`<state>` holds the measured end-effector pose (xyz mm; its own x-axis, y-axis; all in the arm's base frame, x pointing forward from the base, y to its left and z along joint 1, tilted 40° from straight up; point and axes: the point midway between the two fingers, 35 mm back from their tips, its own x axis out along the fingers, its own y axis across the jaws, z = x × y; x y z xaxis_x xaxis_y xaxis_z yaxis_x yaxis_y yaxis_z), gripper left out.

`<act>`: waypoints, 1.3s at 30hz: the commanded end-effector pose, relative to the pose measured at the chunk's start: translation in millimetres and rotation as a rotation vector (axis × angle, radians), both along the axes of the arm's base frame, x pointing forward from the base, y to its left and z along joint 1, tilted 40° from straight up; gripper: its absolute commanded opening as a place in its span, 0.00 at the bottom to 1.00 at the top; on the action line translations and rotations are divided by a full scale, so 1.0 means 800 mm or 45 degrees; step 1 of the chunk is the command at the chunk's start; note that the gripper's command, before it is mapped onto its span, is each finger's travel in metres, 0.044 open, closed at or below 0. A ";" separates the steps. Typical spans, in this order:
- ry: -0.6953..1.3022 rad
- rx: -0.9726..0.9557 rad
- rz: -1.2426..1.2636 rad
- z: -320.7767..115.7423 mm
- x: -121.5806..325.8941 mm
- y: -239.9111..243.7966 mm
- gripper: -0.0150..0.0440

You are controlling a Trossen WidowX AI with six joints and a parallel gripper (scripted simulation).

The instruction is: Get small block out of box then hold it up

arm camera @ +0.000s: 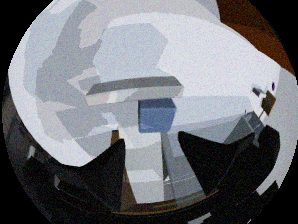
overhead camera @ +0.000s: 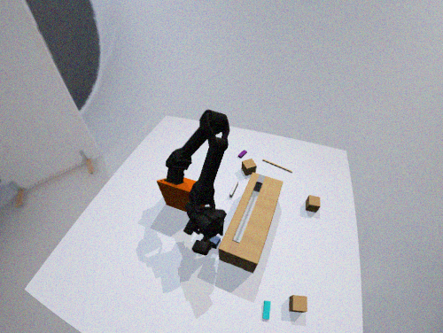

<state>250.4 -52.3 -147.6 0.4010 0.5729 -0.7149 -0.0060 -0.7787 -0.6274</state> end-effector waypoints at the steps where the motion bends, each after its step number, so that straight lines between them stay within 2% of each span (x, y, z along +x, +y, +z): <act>1: 0.015 0.017 -0.002 -0.007 -0.004 0.009 0.74; 16: 0.014 0.020 -0.002 -0.024 -0.007 0.028 0.74; 23: 0.014 0.020 -0.002 -0.024 -0.007 0.028 0.43; 26: 0.014 0.020 -0.002 -0.024 -0.007 0.028 0.39; 29: -0.037 -0.003 -0.009 -0.017 0.001 0.016 0.26; 39: -0.009 0.002 -0.002 0.016 0.000 -0.011 0.25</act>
<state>249.1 -54.7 -143.4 0.4057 0.5766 -0.7092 -0.0095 -0.7732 -0.6340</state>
